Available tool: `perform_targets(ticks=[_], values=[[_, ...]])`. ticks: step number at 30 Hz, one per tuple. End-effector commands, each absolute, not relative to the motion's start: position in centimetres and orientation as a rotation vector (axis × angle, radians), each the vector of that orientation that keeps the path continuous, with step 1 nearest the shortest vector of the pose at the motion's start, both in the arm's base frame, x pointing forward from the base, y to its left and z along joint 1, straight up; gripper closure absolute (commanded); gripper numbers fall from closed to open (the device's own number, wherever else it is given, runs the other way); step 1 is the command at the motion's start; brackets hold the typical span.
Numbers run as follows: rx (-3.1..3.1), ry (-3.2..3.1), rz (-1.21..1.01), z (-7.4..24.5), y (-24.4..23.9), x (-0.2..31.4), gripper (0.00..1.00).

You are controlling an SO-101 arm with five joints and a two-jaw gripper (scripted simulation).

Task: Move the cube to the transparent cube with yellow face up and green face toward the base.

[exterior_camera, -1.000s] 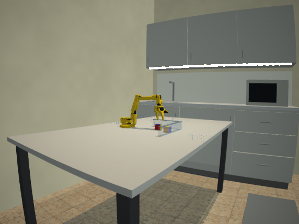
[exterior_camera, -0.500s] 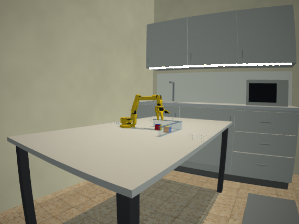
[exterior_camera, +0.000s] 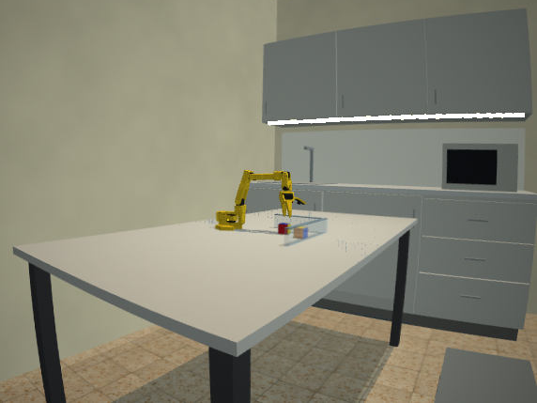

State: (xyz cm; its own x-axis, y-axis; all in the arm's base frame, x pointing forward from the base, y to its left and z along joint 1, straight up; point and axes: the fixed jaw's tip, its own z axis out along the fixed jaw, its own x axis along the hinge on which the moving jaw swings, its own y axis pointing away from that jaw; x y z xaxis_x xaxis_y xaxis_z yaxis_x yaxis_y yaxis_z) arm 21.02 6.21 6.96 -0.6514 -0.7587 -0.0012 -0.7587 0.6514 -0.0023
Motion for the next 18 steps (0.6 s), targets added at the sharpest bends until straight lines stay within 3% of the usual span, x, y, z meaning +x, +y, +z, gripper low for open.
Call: perform_targets(ticks=[1,18], values=[[-1.233,2.823,-0.014,7.91,6.48,21.51,0.65],[-1.009,2.914,-0.006,7.82,6.73,21.57,0.65]])
